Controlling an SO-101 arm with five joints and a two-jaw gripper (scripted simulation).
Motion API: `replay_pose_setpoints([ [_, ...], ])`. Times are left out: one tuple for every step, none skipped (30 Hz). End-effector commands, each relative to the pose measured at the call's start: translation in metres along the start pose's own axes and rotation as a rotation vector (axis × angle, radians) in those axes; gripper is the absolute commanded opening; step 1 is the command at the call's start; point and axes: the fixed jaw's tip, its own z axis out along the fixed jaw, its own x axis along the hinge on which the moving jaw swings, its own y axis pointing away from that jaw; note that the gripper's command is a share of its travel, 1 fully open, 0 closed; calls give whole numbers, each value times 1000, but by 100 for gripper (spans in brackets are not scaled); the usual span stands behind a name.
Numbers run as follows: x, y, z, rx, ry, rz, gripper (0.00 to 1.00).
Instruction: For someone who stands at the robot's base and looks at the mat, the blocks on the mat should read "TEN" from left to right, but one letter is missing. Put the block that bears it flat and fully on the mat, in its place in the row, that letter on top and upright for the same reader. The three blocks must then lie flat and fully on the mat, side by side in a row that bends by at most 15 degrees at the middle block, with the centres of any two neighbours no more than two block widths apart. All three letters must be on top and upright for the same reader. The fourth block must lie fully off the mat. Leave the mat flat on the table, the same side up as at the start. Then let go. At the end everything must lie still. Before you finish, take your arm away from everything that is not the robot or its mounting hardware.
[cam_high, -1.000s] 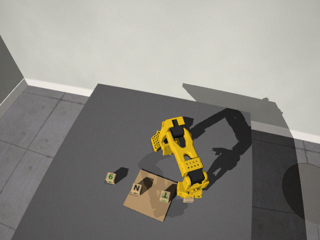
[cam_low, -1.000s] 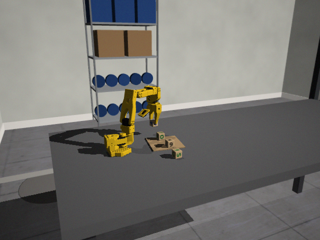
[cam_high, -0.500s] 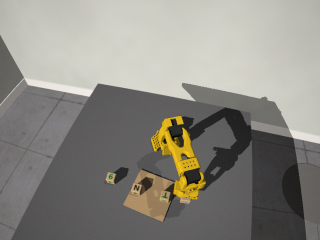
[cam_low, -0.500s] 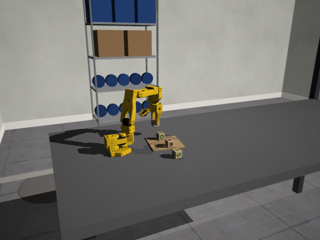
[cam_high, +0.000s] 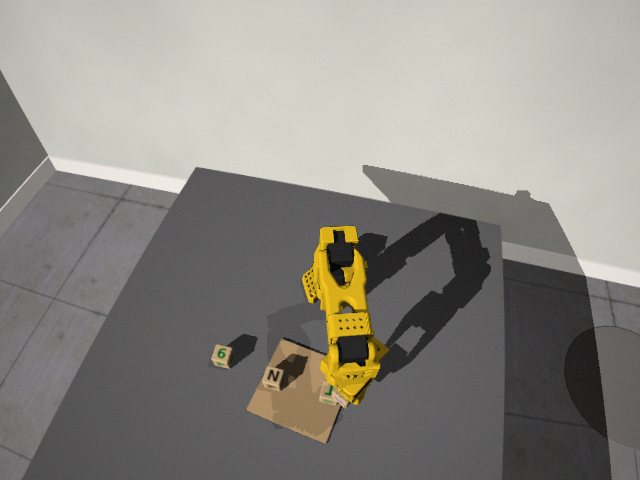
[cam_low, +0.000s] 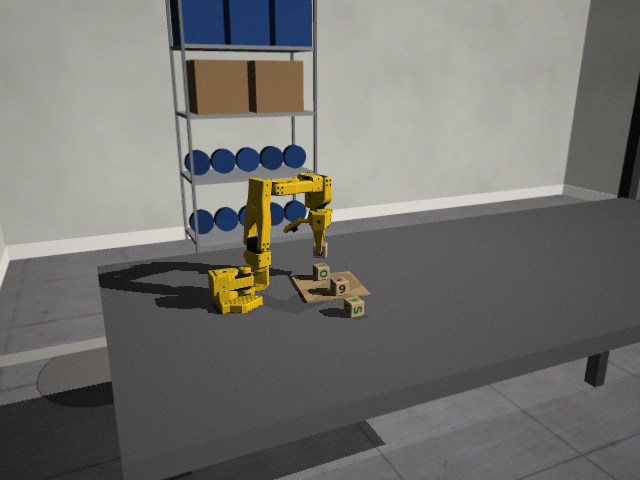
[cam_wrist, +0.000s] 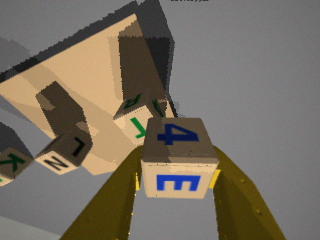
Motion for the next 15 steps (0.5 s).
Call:
replay_pose_setpoints([
  [10,3,-16,84,70,165,0],
  [10,3,-16,84,70,165,0],
  [12,6,-16,85,68,221,0],
  [13,9,-16,86,67,276,0],
  [14,13,-15,87,66,331,0],
  [15,16,-15,88,65,385,0],
  [16,19,-15,89,64,438,0],
  [17,22,-14,90,63,491,0],
  [18,25,-14,91,62,541,0],
  [18,27,-14,92,61,590,0],
  [19,30,-14,93,60,637,0],
  [19,32,-13,94,59,682,0],
  [20,35,-13,94,58,725,0],
  [20,37,-13,95,58,766,0],
  [21,39,-12,96,57,804,0],
])
